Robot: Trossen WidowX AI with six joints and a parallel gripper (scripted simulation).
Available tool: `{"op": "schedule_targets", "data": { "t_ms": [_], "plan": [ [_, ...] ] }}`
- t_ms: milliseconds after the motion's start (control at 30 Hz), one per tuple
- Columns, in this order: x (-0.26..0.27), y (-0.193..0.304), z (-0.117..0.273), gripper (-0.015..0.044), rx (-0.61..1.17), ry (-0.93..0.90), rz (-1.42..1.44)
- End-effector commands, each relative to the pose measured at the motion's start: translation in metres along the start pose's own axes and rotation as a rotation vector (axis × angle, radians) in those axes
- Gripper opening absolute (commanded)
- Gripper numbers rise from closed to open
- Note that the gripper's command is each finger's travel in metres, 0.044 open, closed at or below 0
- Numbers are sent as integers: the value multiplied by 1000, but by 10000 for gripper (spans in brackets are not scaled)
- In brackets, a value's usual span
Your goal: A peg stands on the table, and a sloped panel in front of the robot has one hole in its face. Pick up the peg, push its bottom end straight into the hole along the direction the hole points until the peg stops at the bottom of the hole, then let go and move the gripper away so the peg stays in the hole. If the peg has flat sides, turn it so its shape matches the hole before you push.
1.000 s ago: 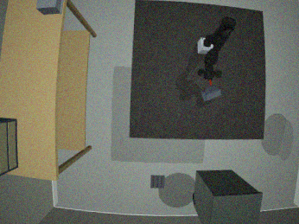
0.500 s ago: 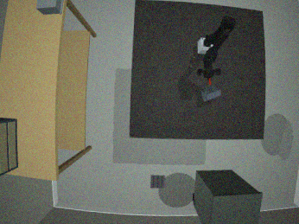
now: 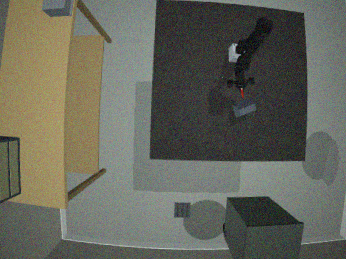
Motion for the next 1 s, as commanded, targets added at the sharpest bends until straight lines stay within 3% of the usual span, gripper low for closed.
{"op": "schedule_targets", "data": {
  "t_ms": [0, 967],
  "plan": [
    [-1, 2, 2, 0, -8, -10, 38],
    [-6, 4, 11, 0, -91, -29, 278]
  ]
}}
Point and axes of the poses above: the point midway between the two fingers, 35 mm back from their tips, its own z axis back along the fingers, its own x axis across the jaws, y = z × x, the point moved 1 cm from there along z, back along the fingers, and after that the axes turned 13 degrees about -z, right-handed, at the moved point
